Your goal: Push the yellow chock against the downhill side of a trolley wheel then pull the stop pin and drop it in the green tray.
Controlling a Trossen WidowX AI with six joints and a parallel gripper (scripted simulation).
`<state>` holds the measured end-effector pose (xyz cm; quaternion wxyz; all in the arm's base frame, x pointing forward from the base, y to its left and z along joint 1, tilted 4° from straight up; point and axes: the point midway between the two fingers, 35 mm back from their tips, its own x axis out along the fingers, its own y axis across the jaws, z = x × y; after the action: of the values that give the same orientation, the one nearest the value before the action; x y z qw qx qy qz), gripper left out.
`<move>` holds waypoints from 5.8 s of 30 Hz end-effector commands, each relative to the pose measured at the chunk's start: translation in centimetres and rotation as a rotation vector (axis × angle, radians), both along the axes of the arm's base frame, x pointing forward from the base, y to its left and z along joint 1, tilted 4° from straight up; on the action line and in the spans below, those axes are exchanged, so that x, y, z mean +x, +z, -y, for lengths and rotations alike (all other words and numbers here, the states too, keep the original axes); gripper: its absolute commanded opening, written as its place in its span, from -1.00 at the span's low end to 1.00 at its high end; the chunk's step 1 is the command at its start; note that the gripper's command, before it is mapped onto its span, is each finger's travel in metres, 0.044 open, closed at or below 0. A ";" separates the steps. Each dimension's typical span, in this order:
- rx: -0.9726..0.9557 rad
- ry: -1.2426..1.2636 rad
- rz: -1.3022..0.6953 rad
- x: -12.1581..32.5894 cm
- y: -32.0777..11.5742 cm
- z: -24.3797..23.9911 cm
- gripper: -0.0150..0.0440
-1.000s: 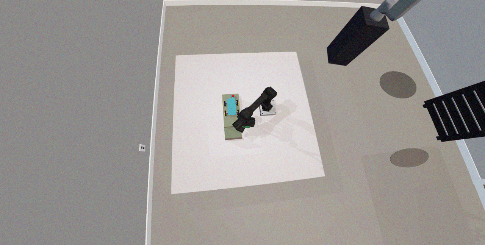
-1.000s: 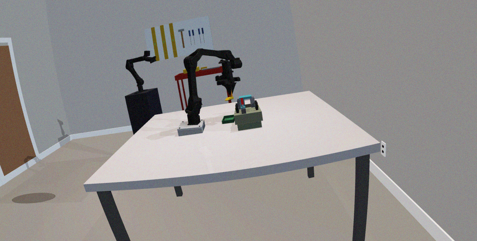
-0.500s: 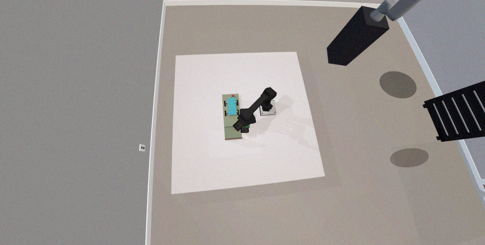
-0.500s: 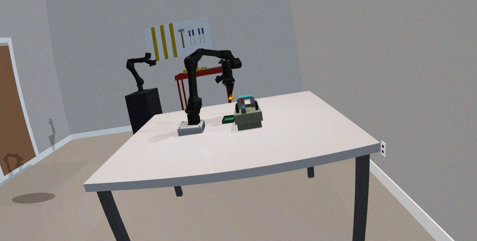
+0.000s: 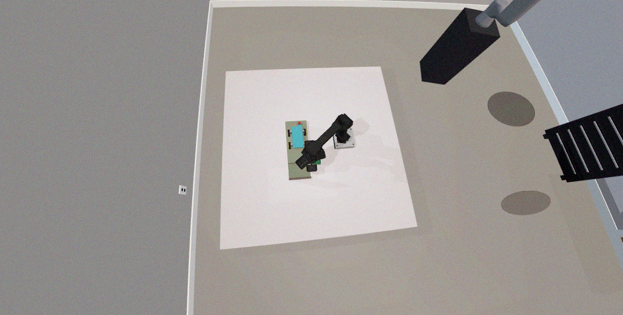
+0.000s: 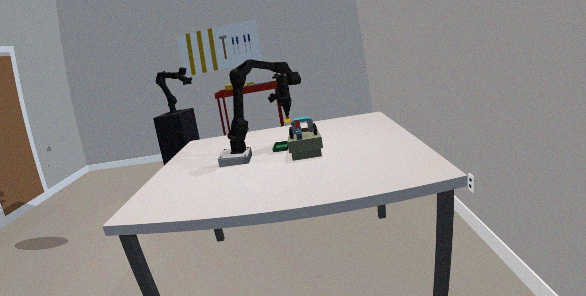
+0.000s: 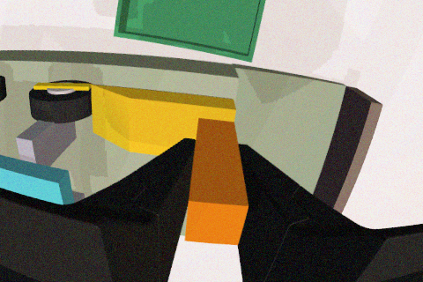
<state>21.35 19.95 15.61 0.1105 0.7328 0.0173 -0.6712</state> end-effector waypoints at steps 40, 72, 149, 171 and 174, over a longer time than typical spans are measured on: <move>0.004 0.003 0.011 2.0 -5.9 0.8 -0.49; 0.001 0.003 0.012 2.8 -5.2 3.1 -0.49; 0.039 -1.490 0.374 8.4 5.4 20.4 0.15; 0.038 -1.532 0.386 8.7 3.9 21.4 0.15; 0.038 -1.532 0.386 8.8 3.5 21.6 0.15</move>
<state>30.16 -1.34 19.77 -0.3970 0.6461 -0.4987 -0.4198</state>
